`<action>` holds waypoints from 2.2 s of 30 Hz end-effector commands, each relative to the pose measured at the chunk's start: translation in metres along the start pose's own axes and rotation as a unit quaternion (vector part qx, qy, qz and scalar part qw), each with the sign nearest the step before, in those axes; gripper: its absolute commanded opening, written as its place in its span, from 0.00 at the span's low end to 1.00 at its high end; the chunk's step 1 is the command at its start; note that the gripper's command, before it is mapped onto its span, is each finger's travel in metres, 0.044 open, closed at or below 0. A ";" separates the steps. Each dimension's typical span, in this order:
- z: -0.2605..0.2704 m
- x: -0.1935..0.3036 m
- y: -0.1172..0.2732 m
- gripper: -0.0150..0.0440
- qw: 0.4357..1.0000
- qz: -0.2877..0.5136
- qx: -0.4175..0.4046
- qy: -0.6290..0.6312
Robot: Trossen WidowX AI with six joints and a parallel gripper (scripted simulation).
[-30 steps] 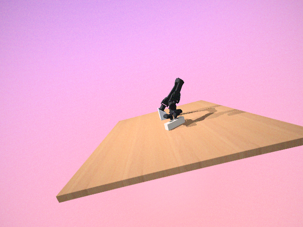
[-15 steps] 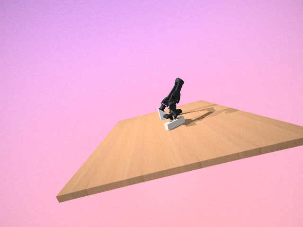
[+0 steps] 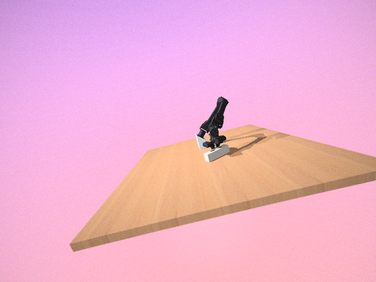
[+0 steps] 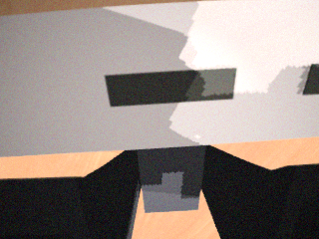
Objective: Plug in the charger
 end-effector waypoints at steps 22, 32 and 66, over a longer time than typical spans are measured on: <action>0.000 0.000 0.000 0.92 1.000 0.000 0.000 0.000; 0.000 0.002 0.000 1.00 1.000 -0.003 0.000 0.001; 0.000 0.014 -0.002 1.00 1.000 -0.015 0.002 0.007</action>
Point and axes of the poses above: the point midway between the two fingers, 35 mm back from their tips, its own y axis back along the fingers, its own z axis across the jaws, x = y × z, the point moved 2 cm from there along y, back along the fingers, and after that the axes turned 4 degrees about y, right-handed, at the moved point
